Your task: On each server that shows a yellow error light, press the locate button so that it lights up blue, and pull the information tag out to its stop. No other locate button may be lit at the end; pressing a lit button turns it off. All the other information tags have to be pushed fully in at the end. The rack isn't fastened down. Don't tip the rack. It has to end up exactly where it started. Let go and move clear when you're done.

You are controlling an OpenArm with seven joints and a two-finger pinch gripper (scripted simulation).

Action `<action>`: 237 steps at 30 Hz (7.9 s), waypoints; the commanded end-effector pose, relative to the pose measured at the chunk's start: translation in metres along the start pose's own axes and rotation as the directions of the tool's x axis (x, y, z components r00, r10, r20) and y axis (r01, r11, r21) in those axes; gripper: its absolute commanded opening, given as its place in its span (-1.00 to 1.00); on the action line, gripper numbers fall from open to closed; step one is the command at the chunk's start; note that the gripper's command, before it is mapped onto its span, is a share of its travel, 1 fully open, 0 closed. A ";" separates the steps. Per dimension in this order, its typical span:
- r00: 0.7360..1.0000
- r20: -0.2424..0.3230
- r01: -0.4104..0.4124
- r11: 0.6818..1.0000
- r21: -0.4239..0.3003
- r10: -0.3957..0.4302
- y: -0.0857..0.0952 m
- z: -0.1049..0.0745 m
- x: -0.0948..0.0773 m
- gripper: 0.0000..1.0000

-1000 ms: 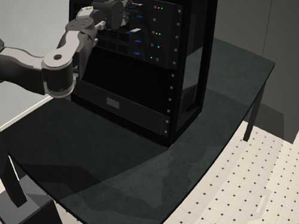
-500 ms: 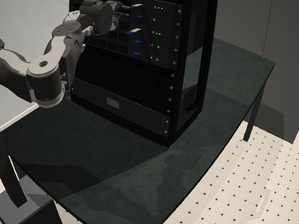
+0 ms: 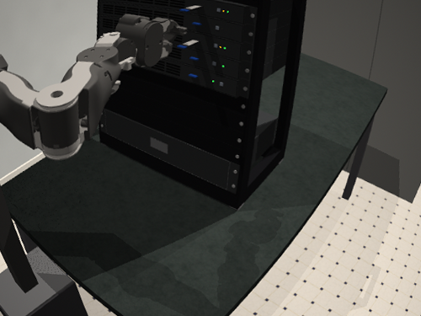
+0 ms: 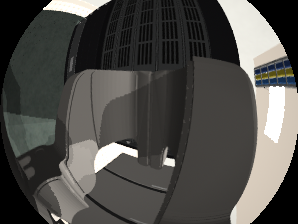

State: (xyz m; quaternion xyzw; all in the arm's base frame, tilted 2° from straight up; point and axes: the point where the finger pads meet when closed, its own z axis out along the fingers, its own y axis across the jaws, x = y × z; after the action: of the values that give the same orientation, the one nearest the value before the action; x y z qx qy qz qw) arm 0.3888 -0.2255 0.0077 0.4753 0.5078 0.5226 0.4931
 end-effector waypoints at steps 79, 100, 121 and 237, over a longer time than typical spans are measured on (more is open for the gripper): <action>1.000 -0.004 -0.004 1.000 -0.001 0.004 -0.057 0.095 -0.031 -1.00; 1.000 -0.004 -0.004 1.000 -0.001 0.004 -0.057 0.096 -0.031 -1.00; 1.000 -0.004 -0.004 1.000 -0.001 0.004 -0.057 0.097 -0.031 -1.00; 1.000 -0.004 -0.004 1.000 0.000 0.004 -0.057 0.104 -0.031 -1.00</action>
State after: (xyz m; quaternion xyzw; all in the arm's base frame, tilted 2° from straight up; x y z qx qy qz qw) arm 0.4955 -0.2513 -0.0474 0.4767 0.5066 0.5236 0.4918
